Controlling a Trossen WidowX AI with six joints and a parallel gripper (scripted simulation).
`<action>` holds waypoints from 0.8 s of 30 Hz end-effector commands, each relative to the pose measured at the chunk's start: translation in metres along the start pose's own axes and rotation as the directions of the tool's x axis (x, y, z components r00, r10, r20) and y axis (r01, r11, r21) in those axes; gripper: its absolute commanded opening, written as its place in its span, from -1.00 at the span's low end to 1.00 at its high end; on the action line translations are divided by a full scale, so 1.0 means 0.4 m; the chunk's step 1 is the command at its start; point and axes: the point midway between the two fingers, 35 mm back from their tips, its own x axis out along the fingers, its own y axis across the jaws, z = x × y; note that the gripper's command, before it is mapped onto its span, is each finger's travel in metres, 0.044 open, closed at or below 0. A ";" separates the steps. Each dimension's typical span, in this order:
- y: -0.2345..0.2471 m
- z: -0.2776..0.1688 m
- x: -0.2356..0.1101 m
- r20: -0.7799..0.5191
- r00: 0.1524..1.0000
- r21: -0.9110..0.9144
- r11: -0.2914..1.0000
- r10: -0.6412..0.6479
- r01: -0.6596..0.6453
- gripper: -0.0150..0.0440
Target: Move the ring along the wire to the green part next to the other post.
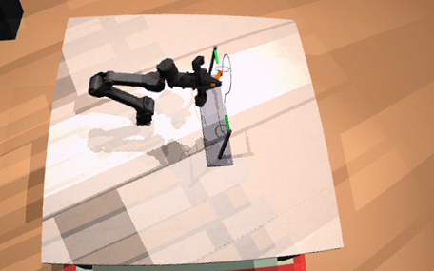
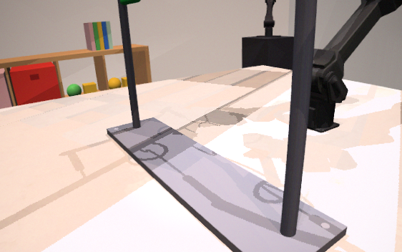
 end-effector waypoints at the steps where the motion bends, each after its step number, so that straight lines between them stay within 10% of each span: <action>1: 0.009 -0.004 -0.001 -0.005 1.000 0.016 1.000 -0.001 0.001 -1.00; 24: 0.164 0.023 -0.062 -0.092 0.970 0.351 0.919 0.226 -0.181 -1.00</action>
